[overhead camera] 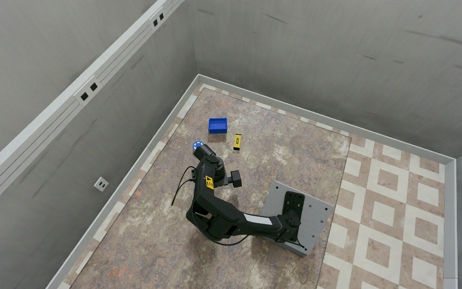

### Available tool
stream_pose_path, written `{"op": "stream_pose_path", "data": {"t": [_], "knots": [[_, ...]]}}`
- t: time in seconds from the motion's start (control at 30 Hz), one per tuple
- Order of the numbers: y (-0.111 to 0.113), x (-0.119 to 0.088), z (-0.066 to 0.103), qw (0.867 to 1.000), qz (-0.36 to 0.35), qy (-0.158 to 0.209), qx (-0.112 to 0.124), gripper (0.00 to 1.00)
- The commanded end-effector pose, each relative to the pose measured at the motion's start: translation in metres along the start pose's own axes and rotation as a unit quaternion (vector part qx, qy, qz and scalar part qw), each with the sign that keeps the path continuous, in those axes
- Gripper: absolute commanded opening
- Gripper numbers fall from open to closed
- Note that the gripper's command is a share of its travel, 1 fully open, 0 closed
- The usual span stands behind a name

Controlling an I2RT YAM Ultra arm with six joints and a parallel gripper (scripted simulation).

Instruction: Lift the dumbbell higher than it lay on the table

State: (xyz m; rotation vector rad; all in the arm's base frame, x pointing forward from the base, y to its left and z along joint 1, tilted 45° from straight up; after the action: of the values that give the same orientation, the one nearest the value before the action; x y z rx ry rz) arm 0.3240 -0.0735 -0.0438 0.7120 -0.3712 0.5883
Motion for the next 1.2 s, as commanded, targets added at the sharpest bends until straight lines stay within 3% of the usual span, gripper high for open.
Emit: {"op": "stream_pose_path", "data": {"t": [0.0, 0.5, 1.17], "knots": [[-0.009, 0.012, 0.037, 0.999, 0.011, -0.015, -0.029, 0.00], [-0.008, 0.011, 0.061, 0.999, 0.011, -0.015, -0.029, 0.00], [-0.007, 0.011, 0.065, 0.999, 0.010, -0.016, -0.029, 0.00]]}}
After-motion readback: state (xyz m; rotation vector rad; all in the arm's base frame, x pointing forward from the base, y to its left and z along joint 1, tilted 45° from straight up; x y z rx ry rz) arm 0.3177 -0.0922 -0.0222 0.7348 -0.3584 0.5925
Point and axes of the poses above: the point where the finger pads meet when closed, its own z axis back along the fingers, its own y axis across the jaws, x = y × z, the point moved 6 cm from there along z, back along the fingers, and after that the axes turned 9 degrees about z, right-handed, at the moved point
